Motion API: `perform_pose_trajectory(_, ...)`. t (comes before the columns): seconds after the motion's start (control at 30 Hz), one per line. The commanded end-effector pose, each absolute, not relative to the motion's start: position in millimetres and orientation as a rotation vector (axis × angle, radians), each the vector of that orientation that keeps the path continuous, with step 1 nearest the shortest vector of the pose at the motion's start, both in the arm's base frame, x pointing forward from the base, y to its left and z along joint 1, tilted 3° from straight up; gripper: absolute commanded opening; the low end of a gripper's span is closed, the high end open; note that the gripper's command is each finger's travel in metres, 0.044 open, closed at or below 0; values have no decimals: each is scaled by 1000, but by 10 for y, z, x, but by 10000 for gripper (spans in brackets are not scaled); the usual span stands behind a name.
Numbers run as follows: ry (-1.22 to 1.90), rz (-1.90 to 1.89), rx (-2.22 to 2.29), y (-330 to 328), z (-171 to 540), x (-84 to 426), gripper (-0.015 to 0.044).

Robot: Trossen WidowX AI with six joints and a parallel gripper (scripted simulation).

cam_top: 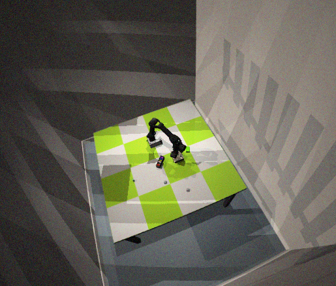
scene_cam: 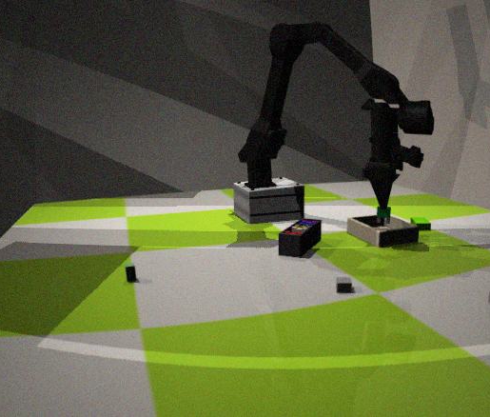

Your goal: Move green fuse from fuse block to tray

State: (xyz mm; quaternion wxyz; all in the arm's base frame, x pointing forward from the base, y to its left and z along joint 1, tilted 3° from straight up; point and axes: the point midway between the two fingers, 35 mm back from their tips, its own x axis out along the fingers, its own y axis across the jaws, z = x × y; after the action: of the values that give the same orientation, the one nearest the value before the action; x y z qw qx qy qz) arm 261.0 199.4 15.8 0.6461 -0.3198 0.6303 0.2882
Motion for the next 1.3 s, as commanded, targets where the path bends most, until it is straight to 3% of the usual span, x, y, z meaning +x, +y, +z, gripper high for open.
perform_pose_trajectory(0.0, 1434, 656, -728, 1994, 158, 2610, 26)
perform_pose_trajectory(0.4, 1435, 656, -728, 1996, 187, 2610, 330)
perform_pose_trajectory(0.53, 1442, 657, -727, 2006, 524, 2592, 330)
perform_pose_trajectory(1.27, 1441, 657, -732, 2003, 503, 2598, 330)
